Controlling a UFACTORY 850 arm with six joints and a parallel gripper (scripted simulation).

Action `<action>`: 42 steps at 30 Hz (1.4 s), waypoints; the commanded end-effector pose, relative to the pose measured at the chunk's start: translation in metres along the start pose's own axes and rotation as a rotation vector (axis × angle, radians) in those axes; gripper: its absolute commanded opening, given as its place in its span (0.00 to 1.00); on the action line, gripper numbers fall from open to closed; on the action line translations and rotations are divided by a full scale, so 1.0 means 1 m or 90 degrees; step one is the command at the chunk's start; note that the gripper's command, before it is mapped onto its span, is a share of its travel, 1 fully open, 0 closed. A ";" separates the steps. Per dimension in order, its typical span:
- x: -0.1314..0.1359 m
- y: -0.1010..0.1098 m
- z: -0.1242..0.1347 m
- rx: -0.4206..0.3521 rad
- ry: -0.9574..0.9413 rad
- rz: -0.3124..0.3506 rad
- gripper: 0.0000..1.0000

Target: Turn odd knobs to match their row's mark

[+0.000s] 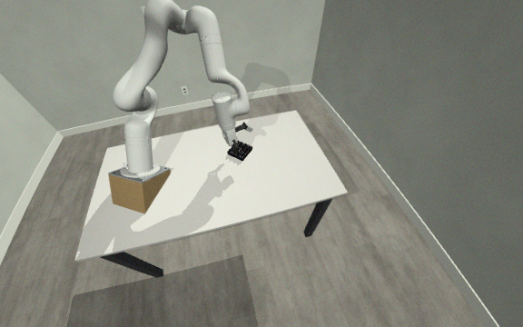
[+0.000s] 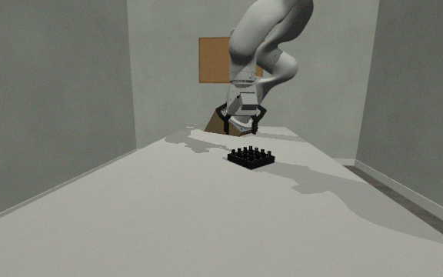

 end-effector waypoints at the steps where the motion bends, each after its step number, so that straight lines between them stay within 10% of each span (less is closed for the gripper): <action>1: -0.002 0.002 -0.007 -0.013 -0.098 -0.004 1.00; 36: -0.022 0.012 -0.036 -0.013 -0.628 0.002 1.00; 37: -0.022 0.012 -0.036 -0.013 -0.628 0.002 0.19; 42: -0.022 0.012 -0.036 -0.013 -0.628 0.002 0.19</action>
Point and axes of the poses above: the point where the finger pads meet when closed, its own y axis back along the fingers, its own x axis across the jaws, z = x × y, the point moved 4 cm from there along y, back along the fingers, and after that the axes turned 13 degrees about y, right-handed, at the moved point
